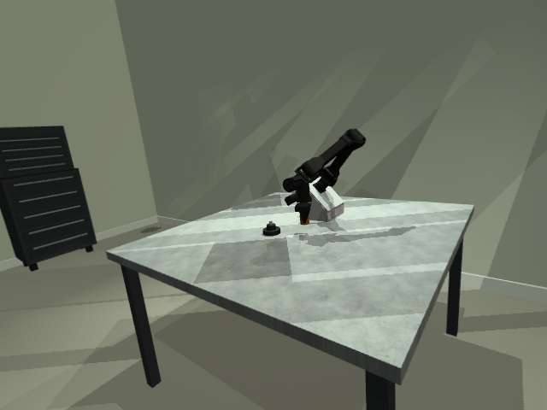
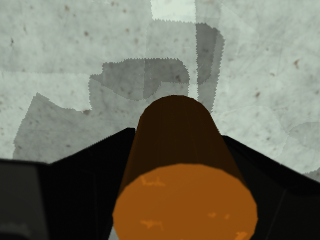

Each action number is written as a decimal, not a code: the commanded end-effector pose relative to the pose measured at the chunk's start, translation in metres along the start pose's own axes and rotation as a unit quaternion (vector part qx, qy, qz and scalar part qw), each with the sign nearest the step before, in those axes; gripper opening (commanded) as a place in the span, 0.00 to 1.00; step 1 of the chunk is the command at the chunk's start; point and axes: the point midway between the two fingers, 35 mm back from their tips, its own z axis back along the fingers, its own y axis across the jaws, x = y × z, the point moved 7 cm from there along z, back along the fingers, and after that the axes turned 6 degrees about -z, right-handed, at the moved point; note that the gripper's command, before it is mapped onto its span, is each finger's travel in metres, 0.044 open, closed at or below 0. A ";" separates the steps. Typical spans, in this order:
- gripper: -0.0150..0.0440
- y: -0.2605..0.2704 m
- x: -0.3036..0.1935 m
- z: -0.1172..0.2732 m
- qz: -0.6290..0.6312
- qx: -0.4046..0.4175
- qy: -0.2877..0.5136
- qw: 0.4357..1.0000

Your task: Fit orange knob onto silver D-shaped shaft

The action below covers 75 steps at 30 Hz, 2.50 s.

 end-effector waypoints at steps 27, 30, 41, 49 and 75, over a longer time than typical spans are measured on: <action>0.25 -0.025 -0.006 0.098 -0.002 0.107 0.012 0.994; 0.25 -0.033 -0.005 0.103 -0.003 0.139 0.016 0.990; 0.25 -0.061 -0.005 0.119 -0.004 0.254 0.027 0.967; 0.25 -0.080 -0.005 0.129 -0.006 0.335 0.035 0.941; 0.25 -0.109 -0.005 0.139 -0.006 0.468 0.047 0.883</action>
